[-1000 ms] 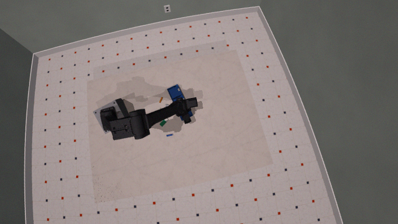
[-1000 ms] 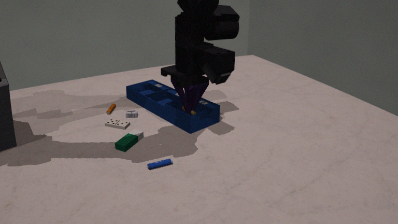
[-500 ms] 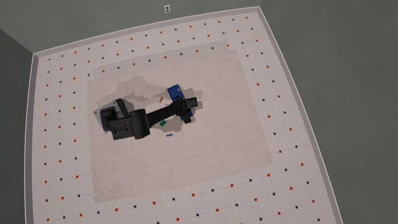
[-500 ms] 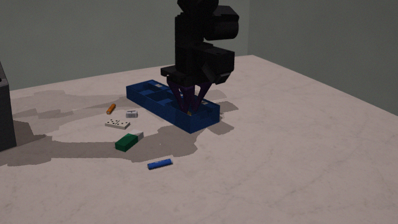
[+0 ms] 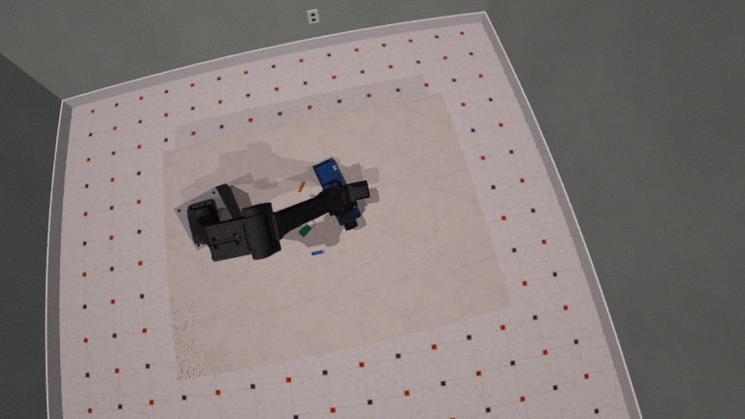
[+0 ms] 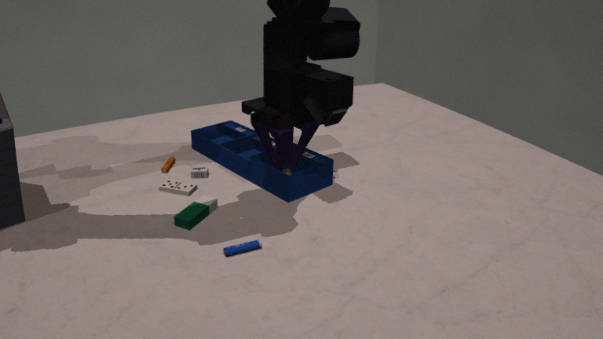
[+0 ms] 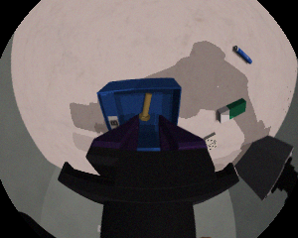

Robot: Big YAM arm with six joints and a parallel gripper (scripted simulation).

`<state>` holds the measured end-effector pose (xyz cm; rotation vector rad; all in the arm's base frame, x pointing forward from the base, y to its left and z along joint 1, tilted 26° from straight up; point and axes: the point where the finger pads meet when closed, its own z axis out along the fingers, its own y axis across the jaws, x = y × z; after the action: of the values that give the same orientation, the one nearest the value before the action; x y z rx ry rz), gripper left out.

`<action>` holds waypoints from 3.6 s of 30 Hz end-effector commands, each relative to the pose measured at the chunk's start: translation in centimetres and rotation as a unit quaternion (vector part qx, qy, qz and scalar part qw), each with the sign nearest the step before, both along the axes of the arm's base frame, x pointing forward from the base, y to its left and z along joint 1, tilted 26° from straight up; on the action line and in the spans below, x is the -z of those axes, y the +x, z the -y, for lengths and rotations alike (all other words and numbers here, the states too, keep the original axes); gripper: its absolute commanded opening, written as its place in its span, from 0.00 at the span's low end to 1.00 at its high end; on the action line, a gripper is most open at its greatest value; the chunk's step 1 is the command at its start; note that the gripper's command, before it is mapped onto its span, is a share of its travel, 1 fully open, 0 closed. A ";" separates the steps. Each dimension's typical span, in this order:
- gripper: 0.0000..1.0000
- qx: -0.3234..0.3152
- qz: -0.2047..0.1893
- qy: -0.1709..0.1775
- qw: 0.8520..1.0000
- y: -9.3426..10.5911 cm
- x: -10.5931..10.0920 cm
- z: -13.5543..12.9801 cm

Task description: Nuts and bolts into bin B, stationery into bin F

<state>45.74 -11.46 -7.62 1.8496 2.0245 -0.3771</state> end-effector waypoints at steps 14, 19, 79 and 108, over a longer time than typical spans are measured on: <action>0.26 0.000 0.009 -0.001 1.000 0.1 -2.7 -1.2; 0.26 -0.004 0.009 -0.002 1.000 0.1 -3.1 -1.8; 0.26 0.003 0.013 -0.002 1.000 1.2 -4.3 -1.0; 0.26 0.002 0.008 -0.002 1.000 0.8 -3.9 -1.0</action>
<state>45.47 -9.83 -3.59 1.8513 2.0213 -0.3713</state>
